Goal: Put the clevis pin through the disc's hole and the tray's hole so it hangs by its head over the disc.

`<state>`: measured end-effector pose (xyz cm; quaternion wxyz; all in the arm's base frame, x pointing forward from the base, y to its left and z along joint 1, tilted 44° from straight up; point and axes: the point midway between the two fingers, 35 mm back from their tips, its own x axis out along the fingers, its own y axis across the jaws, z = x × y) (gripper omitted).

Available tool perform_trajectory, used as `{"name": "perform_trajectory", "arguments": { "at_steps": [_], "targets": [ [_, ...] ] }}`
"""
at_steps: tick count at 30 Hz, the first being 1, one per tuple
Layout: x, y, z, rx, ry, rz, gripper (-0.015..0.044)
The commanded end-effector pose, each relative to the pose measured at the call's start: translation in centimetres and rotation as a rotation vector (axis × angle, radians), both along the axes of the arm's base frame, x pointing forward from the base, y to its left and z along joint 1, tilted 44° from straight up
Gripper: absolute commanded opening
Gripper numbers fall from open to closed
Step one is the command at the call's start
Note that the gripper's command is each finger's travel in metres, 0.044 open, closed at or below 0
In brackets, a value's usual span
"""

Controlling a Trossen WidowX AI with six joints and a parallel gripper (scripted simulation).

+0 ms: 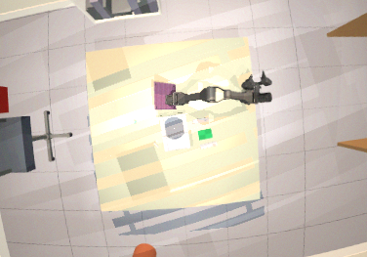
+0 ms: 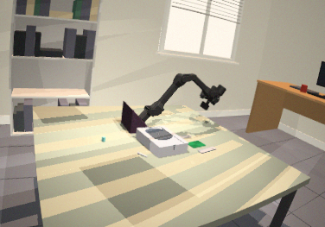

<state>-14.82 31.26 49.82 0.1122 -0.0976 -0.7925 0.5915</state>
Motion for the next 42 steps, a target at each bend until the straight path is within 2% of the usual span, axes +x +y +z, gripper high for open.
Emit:
{"name": "perform_trajectory", "arguments": {
  "at_steps": [1, 5, 9, 15, 26, 30, 33, 42],
  "targets": [
    [0.1, 0.1, 0.0, -0.002, 0.000, -0.003, 0.0374],
    [2.0, 1.6, -0.7, -0.049, 0.008, -0.073, 0.0269],
    [6.1, 4.2, -2.1, -0.141, 0.031, -0.213, 0.0164],
    [11.8, 7.7, -3.9, -0.234, 0.082, -0.410, 0.0160],
    [26.8, 10.4, -10.0, -0.490, 0.201, -0.797, 0.0160],
    [32.5, 9.8, -12.6, -0.595, 0.270, -0.929, 0.0160],
    [35.8, 8.7, -12.1, -0.552, 0.293, -1.001, 0.0160],
    [47.3, 3.7, -20.7, -0.850, 0.501, -1.272, 0.0160]
  ]
}}
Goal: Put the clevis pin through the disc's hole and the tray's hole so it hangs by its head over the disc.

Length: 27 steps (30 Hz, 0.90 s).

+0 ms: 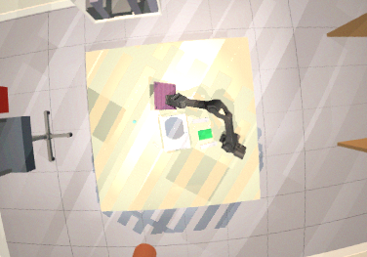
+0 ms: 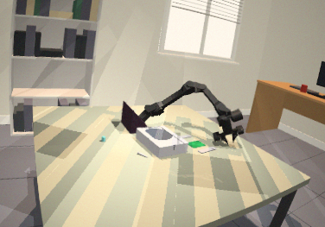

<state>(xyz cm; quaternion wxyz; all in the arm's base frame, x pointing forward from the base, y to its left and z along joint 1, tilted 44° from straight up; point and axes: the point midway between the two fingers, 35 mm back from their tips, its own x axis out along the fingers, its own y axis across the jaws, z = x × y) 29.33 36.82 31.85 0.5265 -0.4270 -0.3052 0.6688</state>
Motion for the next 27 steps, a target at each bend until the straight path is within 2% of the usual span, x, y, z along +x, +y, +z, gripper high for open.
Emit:
{"name": "perform_trajectory", "arguments": {
  "at_steps": [1, 7, 14, 20, 27],
  "targets": [
    [4.3, -2.8, -3.8, -0.085, 0.114, -0.130, 0.0160],
    [10.2, -9.3, -10.3, -0.216, 0.324, -0.352, 0.0160],
    [14.3, -18.8, -18.0, -0.342, 0.603, -0.594, 0.0160],
    [14.8, -27.7, -24.3, -0.420, 0.887, -0.786, 0.0160],
    [11.8, -37.1, -30.6, -0.473, 1.268, -0.966, 0.0160]
  ]
}}
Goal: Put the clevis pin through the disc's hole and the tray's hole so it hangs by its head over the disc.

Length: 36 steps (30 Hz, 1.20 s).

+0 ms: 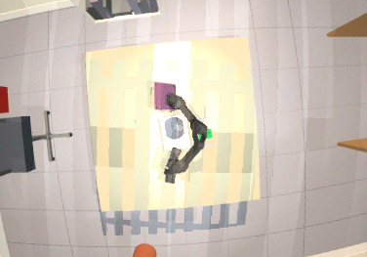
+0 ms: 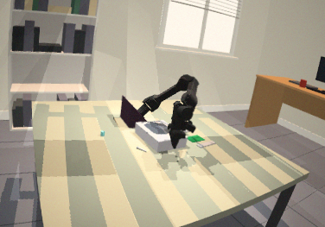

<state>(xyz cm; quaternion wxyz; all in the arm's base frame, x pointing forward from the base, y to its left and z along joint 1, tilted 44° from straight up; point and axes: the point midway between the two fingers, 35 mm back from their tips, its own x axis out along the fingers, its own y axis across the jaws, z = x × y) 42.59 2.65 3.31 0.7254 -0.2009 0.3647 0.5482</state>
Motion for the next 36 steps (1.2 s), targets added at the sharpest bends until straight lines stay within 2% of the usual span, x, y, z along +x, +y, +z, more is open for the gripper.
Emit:
{"name": "perform_trajectory", "arguments": {
  "at_steps": [1, 8, 36],
  "targets": [
    [-2.1, -4.1, -2.8, 0.003, 0.164, -0.108, 0.0160],
    [-8.0, -11.1, -7.5, 0.060, 0.471, -0.272, 0.0160],
    [-8.5, -9.2, -10.1, 0.064, 0.478, -0.276, 0.0160]
  ]
}}
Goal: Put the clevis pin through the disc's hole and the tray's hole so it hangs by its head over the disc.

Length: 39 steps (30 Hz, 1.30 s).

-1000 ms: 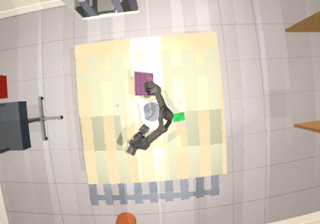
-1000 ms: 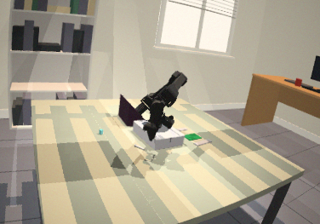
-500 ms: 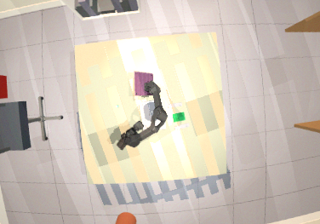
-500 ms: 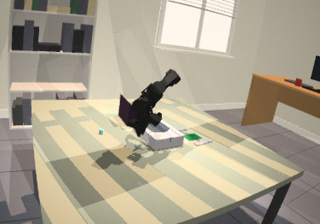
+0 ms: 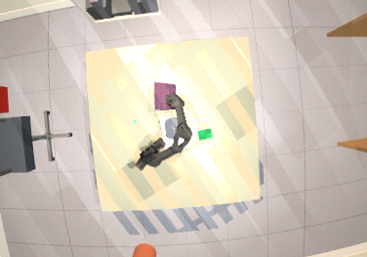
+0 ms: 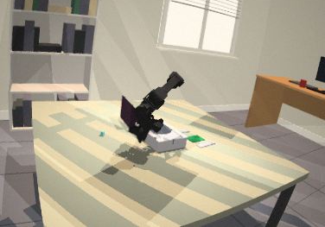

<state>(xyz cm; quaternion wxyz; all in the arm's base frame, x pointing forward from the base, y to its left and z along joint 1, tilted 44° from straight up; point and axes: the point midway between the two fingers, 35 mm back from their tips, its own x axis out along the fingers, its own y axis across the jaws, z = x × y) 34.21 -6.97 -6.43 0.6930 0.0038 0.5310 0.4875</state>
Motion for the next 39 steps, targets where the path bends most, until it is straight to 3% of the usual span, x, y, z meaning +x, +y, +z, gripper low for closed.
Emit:
{"name": "perform_trajectory", "arguments": {
  "at_steps": [1, 38, 39],
  "targets": [
    [-0.2, 0.5, -0.5, 0.005, 0.006, -0.005, 0.0160],
    [-0.3, 3.2, -3.5, 0.007, 0.006, -0.005, 0.0160],
    [-0.3, 3.2, -3.5, 0.007, 0.006, -0.005, 0.0134]
  ]
}}
